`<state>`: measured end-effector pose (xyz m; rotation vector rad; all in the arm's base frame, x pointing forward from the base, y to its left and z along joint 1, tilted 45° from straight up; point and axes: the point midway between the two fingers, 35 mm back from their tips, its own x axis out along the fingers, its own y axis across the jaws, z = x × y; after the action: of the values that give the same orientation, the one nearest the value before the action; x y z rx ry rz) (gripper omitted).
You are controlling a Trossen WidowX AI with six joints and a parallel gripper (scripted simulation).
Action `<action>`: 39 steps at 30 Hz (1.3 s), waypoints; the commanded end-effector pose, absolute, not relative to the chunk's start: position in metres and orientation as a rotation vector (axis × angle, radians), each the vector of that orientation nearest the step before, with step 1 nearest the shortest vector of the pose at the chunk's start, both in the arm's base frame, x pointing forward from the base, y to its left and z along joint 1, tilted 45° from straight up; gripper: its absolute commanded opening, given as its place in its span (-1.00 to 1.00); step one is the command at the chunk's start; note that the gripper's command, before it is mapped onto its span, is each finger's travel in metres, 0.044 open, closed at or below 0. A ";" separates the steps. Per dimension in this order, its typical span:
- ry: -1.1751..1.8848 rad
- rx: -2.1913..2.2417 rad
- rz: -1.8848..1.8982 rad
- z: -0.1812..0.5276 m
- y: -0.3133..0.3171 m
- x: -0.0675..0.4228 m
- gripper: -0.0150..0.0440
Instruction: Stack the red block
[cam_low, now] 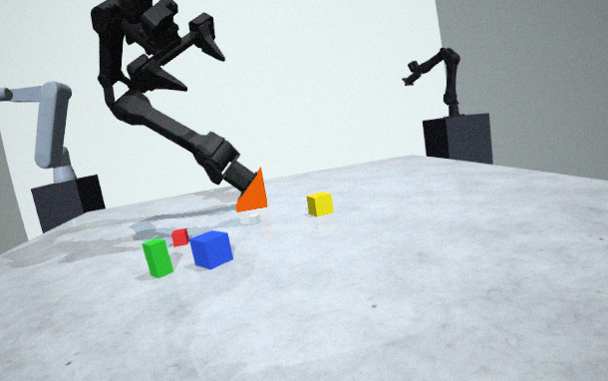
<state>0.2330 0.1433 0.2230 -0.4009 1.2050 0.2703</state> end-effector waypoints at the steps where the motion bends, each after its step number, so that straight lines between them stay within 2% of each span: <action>1: 1.263 -0.437 0.088 0.200 0.108 0.250 1.00; 8: 1.360 -0.511 -0.238 0.167 0.034 0.265 1.00; 16: 1.478 -0.613 -0.562 0.141 -0.047 0.257 1.00; 39: 1.487 -0.624 -0.589 0.108 -0.081 0.251 1.00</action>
<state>0.2521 -0.0781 0.1086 -0.6190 1.4916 -0.5878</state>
